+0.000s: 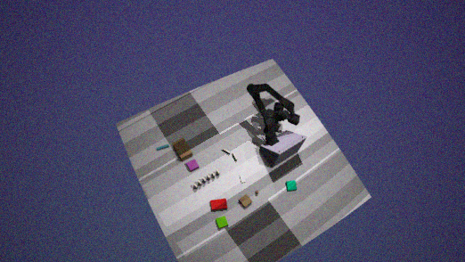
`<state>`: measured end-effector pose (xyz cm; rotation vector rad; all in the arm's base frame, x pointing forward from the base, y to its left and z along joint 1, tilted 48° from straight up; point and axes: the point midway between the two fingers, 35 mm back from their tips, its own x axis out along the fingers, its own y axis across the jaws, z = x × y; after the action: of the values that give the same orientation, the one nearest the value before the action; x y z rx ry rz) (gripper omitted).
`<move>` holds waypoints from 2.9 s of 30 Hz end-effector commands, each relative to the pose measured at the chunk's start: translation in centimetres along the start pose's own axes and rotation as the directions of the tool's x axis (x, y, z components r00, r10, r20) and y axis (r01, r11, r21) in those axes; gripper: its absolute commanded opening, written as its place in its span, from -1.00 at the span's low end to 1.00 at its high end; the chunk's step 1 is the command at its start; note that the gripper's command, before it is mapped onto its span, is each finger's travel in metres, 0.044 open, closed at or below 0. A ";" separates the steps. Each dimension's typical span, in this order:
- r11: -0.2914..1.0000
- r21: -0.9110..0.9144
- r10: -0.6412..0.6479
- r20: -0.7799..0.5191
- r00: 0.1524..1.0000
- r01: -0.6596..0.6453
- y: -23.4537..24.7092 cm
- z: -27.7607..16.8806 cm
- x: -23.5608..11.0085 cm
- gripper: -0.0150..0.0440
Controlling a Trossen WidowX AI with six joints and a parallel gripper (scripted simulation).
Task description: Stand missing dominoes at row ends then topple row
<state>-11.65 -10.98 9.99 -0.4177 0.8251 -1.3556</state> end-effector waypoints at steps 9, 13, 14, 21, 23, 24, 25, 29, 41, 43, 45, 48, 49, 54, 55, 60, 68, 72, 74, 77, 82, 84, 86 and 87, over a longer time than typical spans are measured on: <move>0.919 -0.391 -0.026 -0.204 0.979 -0.057 -1.3 -4.8 -3.7 1.00; 0.806 -0.558 -0.023 -0.360 0.933 -0.195 -1.1 -7.2 -7.3 1.00; 0.773 -0.587 -0.020 -0.401 0.916 -0.240 -0.9 -7.9 -8.3 1.00; 0.534 -0.624 0.027 -0.662 0.749 -0.570 2.0 -10.7 -16.7 1.00; 0.506 -0.586 0.042 -0.715 0.697 -0.632 3.3 -11.0 -19.0 1.00; 0.493 -0.565 0.052 -0.740 0.670 -0.662 4.0 -11.0 -20.1 1.00; 0.480 -0.542 0.062 -0.763 0.643 -0.690 4.8 -11.0 -21.2 1.00; 0.431 -0.438 0.117 -0.840 0.530 -0.789 8.3 -10.2 -25.5 1.00; 0.310 -0.305 0.345 -0.846 0.405 -0.900 16.9 -6.5 -31.2 1.00; 0.241 -0.344 0.399 -0.817 0.416 -0.907 19.9 -5.1 -31.5 1.00; 0.173 -0.404 0.449 -0.780 0.437 -0.898 23.1 -3.4 -31.3 1.00; 0.087 -0.517 0.503 -0.715 0.486 -0.851 27.7 -0.6 -30.3 1.00; 0.062 -0.561 0.517 -0.690 0.508 -0.825 29.1 0.4 -29.8 1.00; -0.040 -0.761 0.536 -0.563 0.629 -0.648 34.8 5.2 -26.1 1.00; -0.059 -0.792 0.532 -0.540 0.652 -0.608 35.6 6.0 -25.3 1.00; -0.182 -0.903 0.478 -0.427 0.768 -0.389 39.2 10.0 -20.5 1.00; -0.415 -0.899 0.346 -0.299 0.889 -0.141 42.0 14.9 -13.4 1.00; -0.415 -0.899 0.346 -0.299 0.889 -0.141 42.0 14.9 -13.4 1.00; -0.415 -0.899 0.346 -0.299 0.889 -0.141 42.0 14.9 -13.4 1.00; -0.416 -0.899 0.346 -0.299 0.889 -0.141 42.3 14.7 -12.7 1.00; -0.415 -0.899 0.344 -0.297 0.890 -0.140 44.1 13.2 -8.2 1.00; -0.415 -0.899 0.344 -0.297 0.891 -0.140 44.2 12.9 -7.5 1.00; -0.415 -0.899 0.344 -0.297 0.891 -0.140 44.2 12.9 -7.5 1.00; -0.415 -0.899 0.344 -0.297 0.891 -0.140 44.2 12.9 -7.4 1.00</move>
<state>27.82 2.46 -10.25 -1.5439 1.7789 0.3551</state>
